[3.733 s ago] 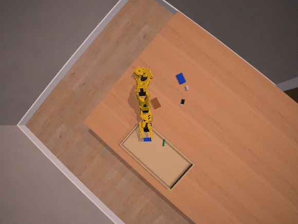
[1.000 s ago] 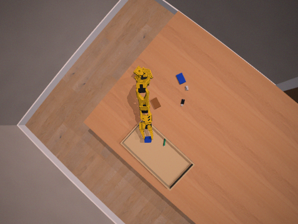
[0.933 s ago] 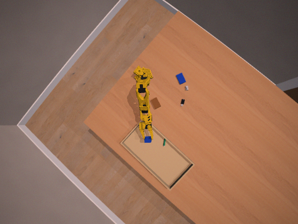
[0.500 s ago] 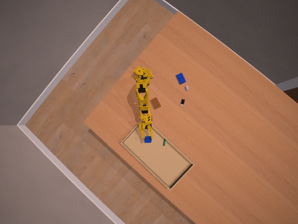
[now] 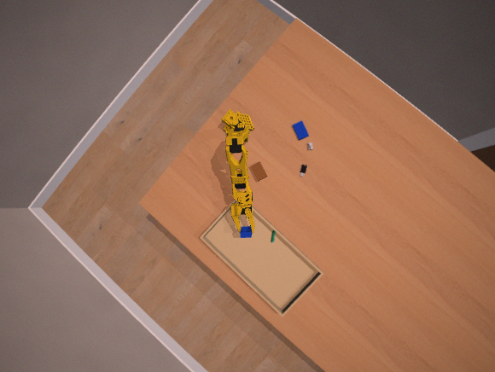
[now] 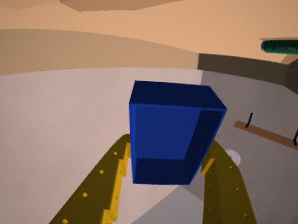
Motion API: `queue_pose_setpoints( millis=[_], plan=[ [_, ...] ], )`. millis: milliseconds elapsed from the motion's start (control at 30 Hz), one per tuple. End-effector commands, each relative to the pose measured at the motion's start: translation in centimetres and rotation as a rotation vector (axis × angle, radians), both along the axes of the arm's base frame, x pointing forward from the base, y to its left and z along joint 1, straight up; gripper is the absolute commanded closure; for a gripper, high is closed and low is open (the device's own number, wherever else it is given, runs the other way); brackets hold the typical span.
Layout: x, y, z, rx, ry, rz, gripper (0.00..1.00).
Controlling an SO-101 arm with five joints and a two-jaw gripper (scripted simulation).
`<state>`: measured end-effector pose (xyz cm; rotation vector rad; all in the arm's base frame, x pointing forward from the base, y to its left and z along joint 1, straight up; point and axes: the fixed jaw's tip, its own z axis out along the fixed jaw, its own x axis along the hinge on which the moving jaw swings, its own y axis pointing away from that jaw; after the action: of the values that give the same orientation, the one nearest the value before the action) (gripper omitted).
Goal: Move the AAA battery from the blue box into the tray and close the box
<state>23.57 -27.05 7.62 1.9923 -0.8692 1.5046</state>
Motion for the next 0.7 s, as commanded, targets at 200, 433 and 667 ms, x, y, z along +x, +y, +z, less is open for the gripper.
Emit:
queue_pose_setpoints(
  millis=[200,433,667],
  plan=[
    [0.7,-0.7,4.1,-0.082,-0.057,0.005,0.80],
    [0.7,-0.8,4.8,-0.085,-0.053,0.004,0.80],
    [0.8,-1.0,5.7,-0.088,-0.050,0.002,0.80]
  ],
)
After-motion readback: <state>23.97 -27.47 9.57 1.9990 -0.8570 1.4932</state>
